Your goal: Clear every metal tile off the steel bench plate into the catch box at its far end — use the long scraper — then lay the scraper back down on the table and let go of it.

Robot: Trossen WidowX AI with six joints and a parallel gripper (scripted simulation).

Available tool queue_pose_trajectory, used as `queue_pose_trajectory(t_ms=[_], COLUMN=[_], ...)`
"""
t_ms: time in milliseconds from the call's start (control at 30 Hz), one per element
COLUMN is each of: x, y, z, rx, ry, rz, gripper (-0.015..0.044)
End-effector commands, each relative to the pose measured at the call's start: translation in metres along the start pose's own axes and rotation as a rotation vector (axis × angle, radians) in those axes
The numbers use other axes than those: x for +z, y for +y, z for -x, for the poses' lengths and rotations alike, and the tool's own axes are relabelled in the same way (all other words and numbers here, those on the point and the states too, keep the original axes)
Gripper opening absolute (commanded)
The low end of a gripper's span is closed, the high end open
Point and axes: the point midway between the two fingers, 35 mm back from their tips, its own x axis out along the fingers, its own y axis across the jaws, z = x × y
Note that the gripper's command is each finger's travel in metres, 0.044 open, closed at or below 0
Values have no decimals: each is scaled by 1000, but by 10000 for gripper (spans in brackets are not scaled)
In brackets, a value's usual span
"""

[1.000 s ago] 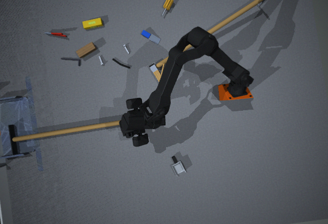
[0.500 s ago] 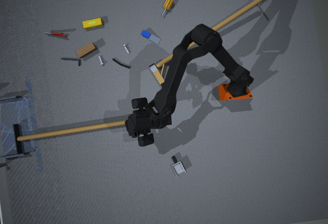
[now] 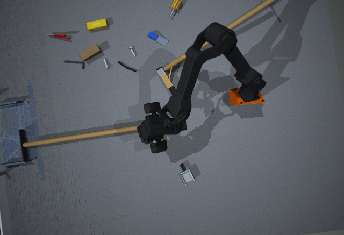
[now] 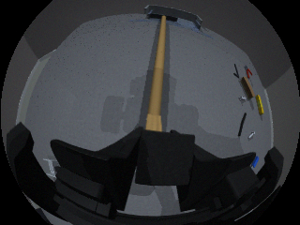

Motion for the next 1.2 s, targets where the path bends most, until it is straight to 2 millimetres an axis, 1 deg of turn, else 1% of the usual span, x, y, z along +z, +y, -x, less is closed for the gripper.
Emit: queue_pose_trajectory(t_ms=[0,1167], x=[-1,-45], y=[3,0], z=[7,36], rx=[7,6], ry=[-14,-17], rz=[-1,1], gripper=[0,0])
